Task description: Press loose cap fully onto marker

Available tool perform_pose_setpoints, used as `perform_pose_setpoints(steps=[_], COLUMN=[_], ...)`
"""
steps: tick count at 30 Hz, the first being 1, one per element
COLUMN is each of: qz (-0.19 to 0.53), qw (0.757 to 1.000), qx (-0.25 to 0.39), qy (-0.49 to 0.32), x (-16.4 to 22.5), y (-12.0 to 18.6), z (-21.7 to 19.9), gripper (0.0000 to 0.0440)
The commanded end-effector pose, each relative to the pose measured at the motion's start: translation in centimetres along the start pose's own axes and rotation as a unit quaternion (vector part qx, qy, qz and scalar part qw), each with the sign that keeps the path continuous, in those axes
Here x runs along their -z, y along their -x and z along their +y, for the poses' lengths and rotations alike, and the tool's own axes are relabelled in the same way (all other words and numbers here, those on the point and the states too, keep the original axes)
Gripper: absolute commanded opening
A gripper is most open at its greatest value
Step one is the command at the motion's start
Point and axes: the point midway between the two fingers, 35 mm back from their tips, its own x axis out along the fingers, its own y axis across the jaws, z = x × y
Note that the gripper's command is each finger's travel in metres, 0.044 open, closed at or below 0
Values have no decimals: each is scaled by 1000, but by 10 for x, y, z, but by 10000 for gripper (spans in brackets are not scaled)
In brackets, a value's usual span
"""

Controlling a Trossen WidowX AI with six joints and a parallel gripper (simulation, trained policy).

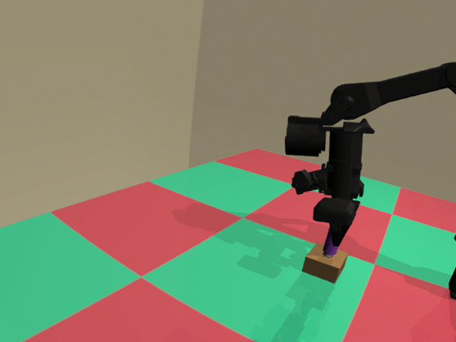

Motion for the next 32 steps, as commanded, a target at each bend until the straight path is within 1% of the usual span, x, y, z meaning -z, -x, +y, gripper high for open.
perform_pose_setpoints(steps=[1, 3, 5, 6, 12, 16, 29, 32], qz=[35, 36, 40, 40, 32, 20, -41, -51], qw=[999, 999, 999, 999, 999, 999, 998, 997], qx=[4, 4, 1, -1, -5, -9, -23, -26], qy=[2, 2, 6, 7, 18, 24, 44, 51], x=[14, 15, 19, 21, 26, 26, 19, 20], y=[-11, -11, -9, -8, -5, -4, 29, 35], z=[-3, -3, -3, -2, -1, -1, 3, 3], gripper=[136, 152, 178, 198, 354, 440, 440, 434])
